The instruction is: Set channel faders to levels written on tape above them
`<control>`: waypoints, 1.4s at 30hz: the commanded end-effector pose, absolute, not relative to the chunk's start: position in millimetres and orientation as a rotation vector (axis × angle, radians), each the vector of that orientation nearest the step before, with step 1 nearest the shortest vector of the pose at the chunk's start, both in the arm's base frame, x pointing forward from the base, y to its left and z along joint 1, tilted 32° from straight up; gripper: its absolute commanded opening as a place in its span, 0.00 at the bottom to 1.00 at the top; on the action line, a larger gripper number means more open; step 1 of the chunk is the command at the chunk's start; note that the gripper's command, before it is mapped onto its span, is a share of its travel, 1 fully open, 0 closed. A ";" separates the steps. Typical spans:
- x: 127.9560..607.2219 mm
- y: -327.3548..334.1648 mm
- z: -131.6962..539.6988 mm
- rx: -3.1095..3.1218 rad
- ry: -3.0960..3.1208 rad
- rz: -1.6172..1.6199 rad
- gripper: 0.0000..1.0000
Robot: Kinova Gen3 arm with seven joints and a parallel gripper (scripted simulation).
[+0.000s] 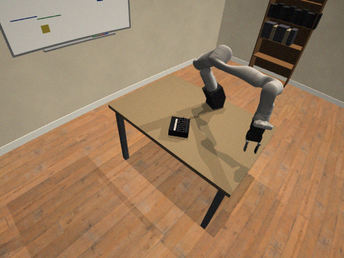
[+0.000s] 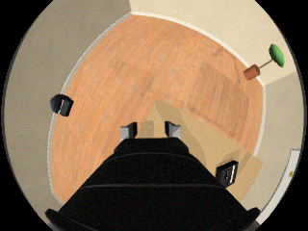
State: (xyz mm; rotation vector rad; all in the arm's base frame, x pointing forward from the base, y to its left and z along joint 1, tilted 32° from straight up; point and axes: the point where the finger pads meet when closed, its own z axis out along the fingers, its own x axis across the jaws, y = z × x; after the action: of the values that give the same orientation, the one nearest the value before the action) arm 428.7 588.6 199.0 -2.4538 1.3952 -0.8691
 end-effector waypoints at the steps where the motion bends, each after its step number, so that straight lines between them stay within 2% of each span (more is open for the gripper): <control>1: 428.0 589.5 200.5 -2.452 1.393 -0.868 1.00; 26: 434.6 582.2 203.3 -2.471 1.369 -0.874 1.00; 34: 452.9 559.1 211.4 -2.525 1.297 -0.892 1.00; 42: 489.8 492.0 227.8 -2.659 1.109 -0.933 1.00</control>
State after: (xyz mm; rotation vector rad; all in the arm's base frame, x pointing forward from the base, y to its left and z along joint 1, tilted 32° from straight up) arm 469.7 523.7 207.8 -2.6678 1.1047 -0.9216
